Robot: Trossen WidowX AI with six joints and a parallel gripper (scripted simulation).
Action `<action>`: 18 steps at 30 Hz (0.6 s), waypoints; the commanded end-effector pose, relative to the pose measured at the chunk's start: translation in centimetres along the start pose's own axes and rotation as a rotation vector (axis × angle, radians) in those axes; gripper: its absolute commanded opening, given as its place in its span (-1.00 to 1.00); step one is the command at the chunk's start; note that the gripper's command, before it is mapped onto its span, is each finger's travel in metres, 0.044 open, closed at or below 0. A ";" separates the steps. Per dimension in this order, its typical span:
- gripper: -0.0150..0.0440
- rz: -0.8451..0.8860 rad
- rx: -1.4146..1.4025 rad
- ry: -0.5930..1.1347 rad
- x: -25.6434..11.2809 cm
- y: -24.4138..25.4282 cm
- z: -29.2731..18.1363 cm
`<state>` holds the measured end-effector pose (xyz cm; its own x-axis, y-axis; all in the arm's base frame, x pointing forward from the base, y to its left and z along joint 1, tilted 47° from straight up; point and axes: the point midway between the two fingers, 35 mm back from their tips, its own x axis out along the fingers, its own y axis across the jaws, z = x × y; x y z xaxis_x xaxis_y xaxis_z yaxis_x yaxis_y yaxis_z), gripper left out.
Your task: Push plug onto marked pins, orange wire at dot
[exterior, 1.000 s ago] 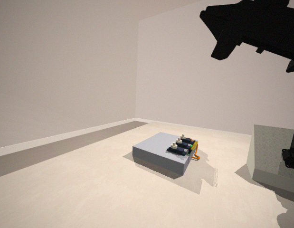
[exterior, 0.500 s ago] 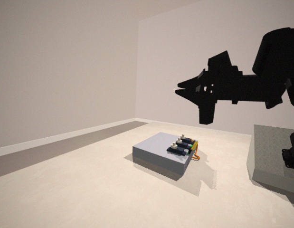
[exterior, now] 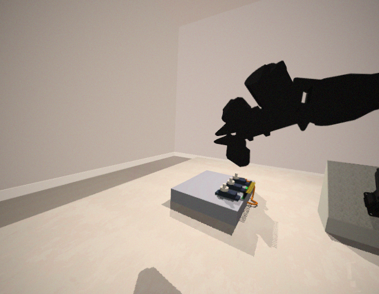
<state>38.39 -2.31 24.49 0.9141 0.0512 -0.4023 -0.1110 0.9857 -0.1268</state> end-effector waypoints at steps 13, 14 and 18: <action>-0.10 0.243 -0.006 0.461 7.3 -2.8 -9.5; -0.10 0.263 0.000 0.487 7.6 -2.9 -10.2; -0.10 0.351 0.036 0.586 8.7 -3.5 -13.0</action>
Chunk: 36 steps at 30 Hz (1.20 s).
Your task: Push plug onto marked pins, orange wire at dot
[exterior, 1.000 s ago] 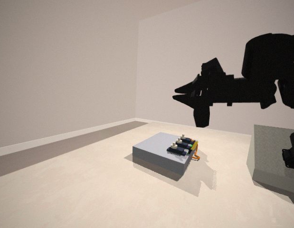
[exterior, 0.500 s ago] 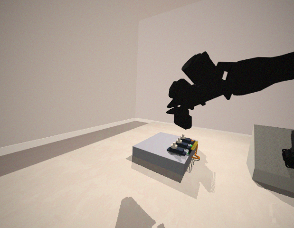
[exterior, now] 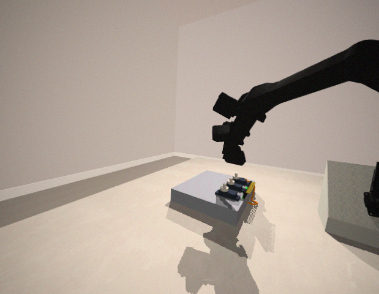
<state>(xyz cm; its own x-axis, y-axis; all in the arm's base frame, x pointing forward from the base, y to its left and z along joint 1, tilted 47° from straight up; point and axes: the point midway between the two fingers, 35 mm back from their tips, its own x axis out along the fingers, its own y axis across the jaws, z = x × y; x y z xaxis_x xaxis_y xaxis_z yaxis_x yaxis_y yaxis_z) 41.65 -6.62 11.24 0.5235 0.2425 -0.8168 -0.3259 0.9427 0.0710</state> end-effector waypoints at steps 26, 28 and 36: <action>-0.10 0.621 0.298 0.295 9.4 -3.9 -12.4; -0.10 0.621 0.298 0.295 10.0 -3.5 -12.6; -0.10 0.622 0.298 0.294 11.2 -2.5 -12.8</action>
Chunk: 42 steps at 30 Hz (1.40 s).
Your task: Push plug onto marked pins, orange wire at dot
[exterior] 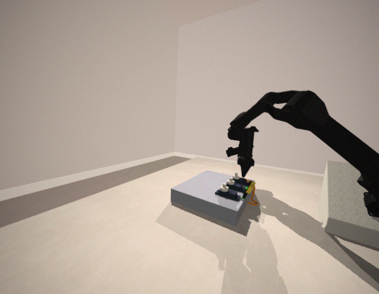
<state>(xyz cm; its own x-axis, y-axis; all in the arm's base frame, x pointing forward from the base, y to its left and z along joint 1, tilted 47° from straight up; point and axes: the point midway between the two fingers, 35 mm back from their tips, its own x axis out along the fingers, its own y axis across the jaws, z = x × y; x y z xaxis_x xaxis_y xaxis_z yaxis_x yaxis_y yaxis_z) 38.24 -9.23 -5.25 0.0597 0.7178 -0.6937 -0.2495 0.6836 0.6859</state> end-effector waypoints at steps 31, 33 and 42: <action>-0.49 -0.001 0.006 -0.006 -3.6 -0.2 0.0; -0.49 -0.001 0.006 -0.006 -4.3 -0.1 -0.1; -0.49 0.000 0.035 -0.006 -4.8 2.1 -0.5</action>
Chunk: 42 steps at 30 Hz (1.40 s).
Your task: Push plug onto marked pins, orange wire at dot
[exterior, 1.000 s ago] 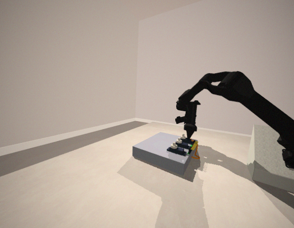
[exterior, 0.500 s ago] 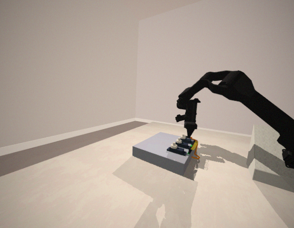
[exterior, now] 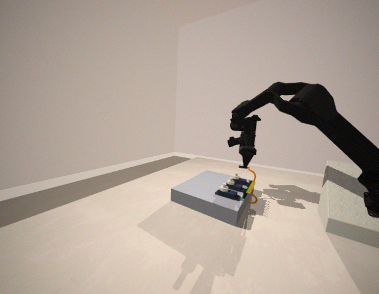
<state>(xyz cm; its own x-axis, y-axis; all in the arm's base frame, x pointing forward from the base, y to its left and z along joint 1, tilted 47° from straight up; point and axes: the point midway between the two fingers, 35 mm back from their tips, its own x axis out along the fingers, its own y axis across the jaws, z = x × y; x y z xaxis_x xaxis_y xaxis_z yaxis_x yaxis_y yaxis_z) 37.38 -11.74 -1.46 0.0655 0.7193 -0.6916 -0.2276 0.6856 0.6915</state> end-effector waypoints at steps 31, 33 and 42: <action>-0.49 0.004 0.178 0.004 -0.6 12.8 -5.9; -0.49 0.004 0.189 0.005 -0.5 13.5 -6.4; -0.49 0.006 0.234 0.006 0.2 16.1 -8.8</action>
<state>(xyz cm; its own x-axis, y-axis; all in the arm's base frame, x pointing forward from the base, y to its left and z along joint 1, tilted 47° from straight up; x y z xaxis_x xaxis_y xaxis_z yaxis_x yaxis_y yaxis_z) 25.86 -2.04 7.58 0.0561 0.7218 -0.6898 -0.0087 0.6912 0.7226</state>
